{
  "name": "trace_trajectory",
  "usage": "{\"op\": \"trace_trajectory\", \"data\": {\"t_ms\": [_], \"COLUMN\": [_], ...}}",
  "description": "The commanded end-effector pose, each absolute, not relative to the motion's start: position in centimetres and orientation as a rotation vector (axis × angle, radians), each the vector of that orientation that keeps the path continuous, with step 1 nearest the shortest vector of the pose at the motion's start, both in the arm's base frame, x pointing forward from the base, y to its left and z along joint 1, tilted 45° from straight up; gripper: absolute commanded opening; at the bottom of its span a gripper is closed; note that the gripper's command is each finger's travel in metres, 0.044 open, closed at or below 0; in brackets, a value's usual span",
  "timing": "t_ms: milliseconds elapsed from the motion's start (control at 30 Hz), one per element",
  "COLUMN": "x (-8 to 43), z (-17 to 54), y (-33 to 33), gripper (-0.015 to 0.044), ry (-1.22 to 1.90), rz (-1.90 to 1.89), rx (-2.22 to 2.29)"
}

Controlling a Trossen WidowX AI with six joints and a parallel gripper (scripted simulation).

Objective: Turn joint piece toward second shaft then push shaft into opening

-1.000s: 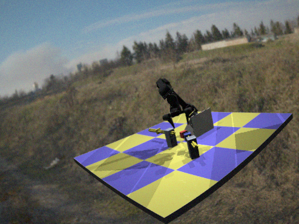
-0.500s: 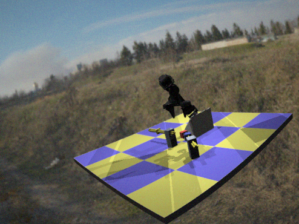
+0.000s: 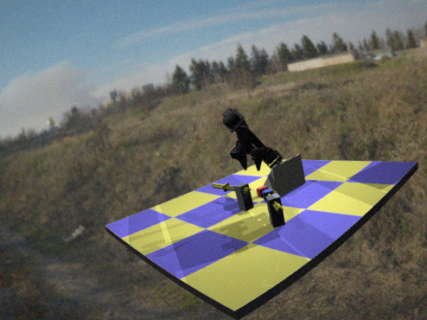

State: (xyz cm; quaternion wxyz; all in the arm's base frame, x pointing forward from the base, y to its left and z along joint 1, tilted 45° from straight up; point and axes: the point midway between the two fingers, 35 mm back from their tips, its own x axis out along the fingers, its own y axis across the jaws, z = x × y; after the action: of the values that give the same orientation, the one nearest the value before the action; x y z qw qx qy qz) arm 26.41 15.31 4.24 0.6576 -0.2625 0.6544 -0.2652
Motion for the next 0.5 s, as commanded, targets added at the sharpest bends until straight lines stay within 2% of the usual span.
{"op": "trace_trajectory", "data": {"t_ms": [0,467], "x": [26.06,26.06], "z": [4.10,3.80], "y": [14.72,14.33], "gripper": [0.0440,0.0440], "ry": [1.473,1.299], "rz": [-0.614,-0.880], "rx": [-0.585,-0.251]}}
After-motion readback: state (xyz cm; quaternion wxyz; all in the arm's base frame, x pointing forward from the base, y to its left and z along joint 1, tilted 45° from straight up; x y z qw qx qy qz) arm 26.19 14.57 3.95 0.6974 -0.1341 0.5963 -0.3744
